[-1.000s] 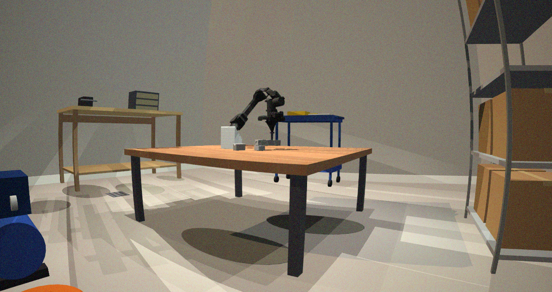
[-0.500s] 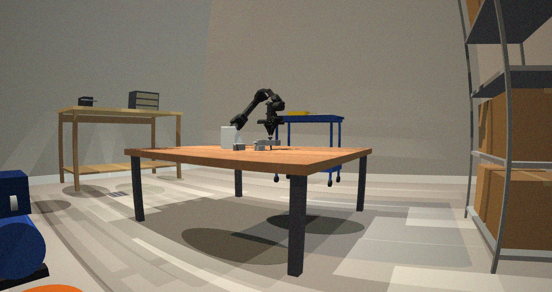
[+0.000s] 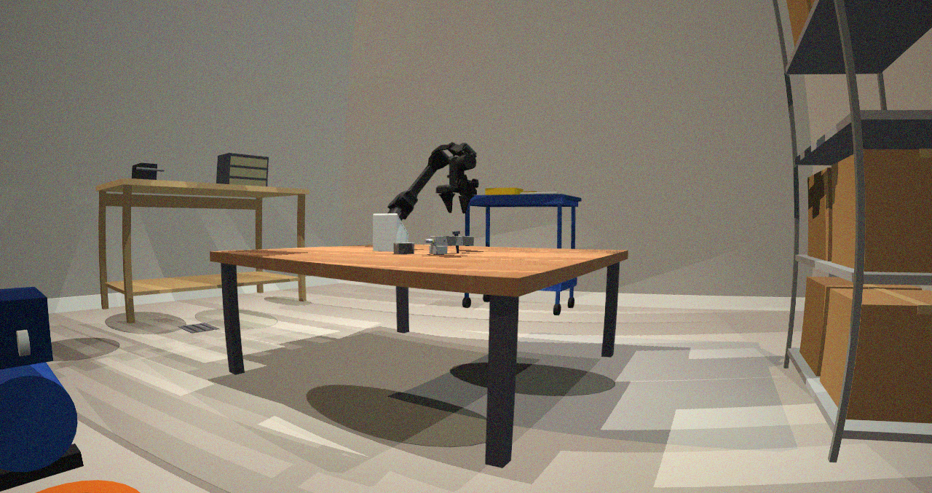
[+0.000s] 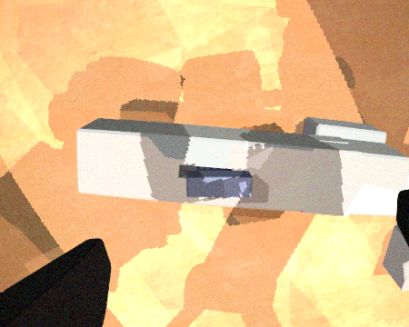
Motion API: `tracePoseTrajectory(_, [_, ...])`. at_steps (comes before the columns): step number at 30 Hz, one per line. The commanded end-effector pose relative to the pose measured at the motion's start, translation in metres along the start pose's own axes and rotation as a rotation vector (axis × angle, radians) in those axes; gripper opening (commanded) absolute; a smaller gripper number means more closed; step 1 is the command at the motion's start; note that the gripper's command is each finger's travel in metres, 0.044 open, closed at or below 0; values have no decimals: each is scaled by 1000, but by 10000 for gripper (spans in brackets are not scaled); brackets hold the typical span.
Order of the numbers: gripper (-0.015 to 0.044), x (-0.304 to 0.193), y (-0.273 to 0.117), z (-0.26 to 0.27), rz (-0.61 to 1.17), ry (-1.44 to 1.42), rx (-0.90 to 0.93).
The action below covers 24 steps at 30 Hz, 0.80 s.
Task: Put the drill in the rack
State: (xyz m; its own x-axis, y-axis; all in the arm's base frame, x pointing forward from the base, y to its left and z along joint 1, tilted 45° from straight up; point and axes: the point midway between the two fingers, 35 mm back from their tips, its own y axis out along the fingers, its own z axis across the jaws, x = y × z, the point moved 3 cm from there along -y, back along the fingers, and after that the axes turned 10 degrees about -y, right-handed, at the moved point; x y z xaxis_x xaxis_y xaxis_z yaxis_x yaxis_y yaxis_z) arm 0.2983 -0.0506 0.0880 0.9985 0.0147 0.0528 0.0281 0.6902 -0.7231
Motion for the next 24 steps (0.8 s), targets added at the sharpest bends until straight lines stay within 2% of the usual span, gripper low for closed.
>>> tracePoseTrajectory(1, [440,-14,22,-39,19,-295,4])
tracePoseTrajectory(7, [440,-37,52,-86,24,-794,10])
tracePoseTrajectory(17, [440,-68,83,-123,24,-1291,25])
tracePoseTrajectory(24, [440,-71,86,-126,24,-1332,26])
